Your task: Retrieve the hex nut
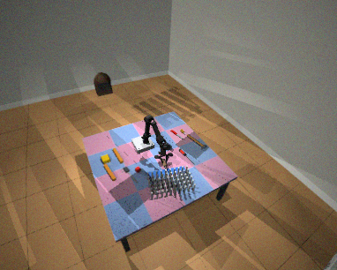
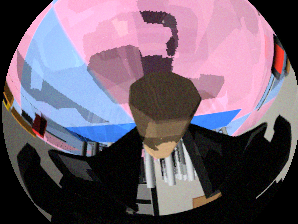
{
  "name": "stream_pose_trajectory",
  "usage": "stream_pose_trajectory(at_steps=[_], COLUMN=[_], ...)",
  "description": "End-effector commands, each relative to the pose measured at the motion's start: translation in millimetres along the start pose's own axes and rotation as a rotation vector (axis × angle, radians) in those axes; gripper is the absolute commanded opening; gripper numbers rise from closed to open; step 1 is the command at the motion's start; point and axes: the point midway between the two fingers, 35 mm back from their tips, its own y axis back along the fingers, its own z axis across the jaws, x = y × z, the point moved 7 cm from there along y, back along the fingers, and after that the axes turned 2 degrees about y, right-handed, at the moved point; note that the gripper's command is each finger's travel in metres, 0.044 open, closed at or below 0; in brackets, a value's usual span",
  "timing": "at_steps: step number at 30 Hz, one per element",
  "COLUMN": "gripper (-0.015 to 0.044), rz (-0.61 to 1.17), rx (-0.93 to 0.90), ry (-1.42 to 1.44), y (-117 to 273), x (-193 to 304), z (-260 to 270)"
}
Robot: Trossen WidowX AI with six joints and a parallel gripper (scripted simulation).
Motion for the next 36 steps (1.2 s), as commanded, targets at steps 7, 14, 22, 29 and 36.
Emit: stream_pose_trajectory(at_steps=[7,14,22,29,36], gripper=[0.0000,0.0000,0.0000,0.0000,0.0000], rz=[-0.002,-0.001,-0.001,0.000,0.000], rx=[0.000,0.000,0.000,0.000,0.000], ry=[0.004,0.004,0.004,0.004,0.004], y=[-6,-9,-12,-13,-14], x=[6,10,15,16,17], z=[0,0,0,-1,-5])
